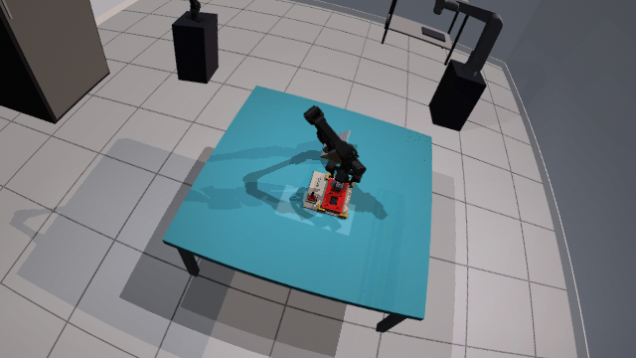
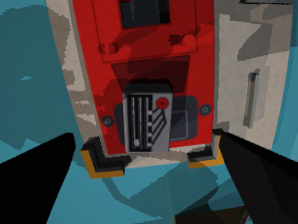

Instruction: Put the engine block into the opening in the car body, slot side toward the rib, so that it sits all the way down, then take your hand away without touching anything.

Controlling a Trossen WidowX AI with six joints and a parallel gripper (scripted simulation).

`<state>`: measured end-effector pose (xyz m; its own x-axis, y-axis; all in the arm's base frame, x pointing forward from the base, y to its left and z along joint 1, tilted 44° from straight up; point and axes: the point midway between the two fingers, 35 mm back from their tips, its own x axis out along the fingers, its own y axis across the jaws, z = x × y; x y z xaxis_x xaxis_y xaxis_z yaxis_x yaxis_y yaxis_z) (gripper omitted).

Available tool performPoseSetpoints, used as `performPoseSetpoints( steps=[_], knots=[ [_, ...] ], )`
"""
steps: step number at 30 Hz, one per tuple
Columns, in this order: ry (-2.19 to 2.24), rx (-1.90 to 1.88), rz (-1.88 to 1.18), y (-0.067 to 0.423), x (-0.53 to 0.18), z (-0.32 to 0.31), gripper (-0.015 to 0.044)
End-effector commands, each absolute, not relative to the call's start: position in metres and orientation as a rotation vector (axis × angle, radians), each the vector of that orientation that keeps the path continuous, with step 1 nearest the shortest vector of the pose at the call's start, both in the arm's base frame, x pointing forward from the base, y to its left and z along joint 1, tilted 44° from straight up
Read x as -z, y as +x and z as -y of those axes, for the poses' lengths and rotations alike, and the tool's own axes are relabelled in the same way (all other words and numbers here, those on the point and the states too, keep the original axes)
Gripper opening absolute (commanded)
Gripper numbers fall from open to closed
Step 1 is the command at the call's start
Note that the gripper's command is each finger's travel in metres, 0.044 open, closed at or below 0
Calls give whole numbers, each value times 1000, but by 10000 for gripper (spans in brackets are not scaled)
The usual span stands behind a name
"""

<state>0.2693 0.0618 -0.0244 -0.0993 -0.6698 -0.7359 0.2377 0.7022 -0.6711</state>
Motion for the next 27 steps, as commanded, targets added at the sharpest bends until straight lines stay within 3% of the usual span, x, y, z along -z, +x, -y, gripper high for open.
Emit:
performPoseSetpoints(
  steps=[1,21,27],
  knots=[
    [-386,795,-1491,266,30,-56,440],
    [-386,796,-1490,263,50,-38,440],
    [-386,796,-1490,263,50,-38,282]
  ],
)
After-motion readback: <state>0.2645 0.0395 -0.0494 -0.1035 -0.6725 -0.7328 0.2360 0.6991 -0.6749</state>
